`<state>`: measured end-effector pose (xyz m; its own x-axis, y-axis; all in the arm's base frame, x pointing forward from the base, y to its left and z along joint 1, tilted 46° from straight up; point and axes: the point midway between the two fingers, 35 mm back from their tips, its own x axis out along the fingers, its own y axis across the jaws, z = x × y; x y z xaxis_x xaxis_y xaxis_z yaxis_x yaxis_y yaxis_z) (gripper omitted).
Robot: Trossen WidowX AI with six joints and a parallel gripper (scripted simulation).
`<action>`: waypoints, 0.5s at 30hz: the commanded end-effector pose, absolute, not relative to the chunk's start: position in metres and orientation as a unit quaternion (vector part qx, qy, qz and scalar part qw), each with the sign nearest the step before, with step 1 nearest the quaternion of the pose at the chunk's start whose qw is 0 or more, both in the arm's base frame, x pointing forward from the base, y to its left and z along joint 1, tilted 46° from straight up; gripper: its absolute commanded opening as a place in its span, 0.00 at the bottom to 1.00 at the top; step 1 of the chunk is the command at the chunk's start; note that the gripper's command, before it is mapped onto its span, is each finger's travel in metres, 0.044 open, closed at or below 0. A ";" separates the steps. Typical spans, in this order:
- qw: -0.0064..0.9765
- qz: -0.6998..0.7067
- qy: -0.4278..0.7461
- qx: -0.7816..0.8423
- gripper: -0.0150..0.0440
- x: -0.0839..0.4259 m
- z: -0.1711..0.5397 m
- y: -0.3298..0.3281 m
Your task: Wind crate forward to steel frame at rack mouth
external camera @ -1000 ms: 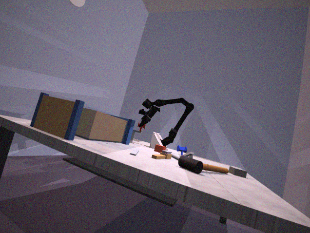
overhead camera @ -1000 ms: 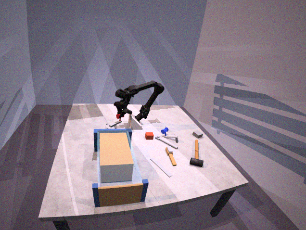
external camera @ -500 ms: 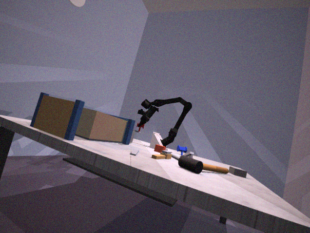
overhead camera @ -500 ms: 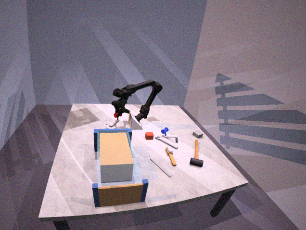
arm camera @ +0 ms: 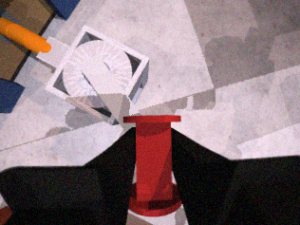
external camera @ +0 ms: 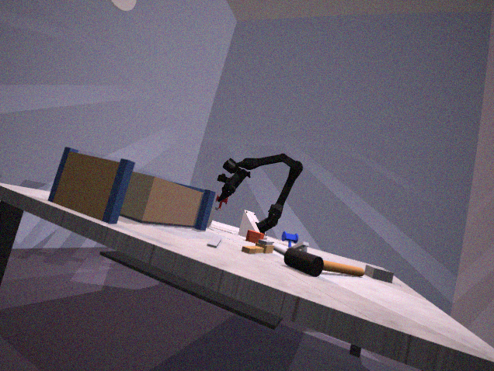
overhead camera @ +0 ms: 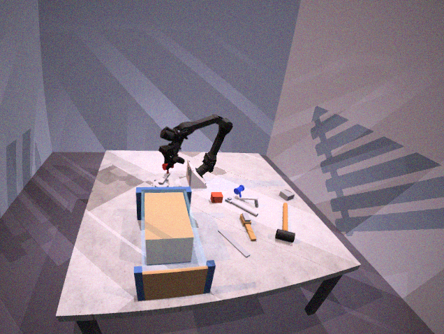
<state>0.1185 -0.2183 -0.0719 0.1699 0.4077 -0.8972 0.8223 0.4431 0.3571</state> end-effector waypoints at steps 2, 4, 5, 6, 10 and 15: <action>0.582 -0.182 0.625 0.486 0.25 0.115 -0.082 -0.226; 0.582 -0.182 0.625 0.486 0.25 0.114 -0.084 -0.228; 0.582 -0.182 0.625 0.486 0.25 0.114 -0.085 -0.229; 0.583 -0.182 0.625 0.486 0.25 0.114 -0.086 -0.230; 0.583 -0.182 0.625 0.486 0.25 0.113 -0.090 -0.234; 0.583 -0.183 0.625 0.486 0.25 0.113 -0.095 -0.239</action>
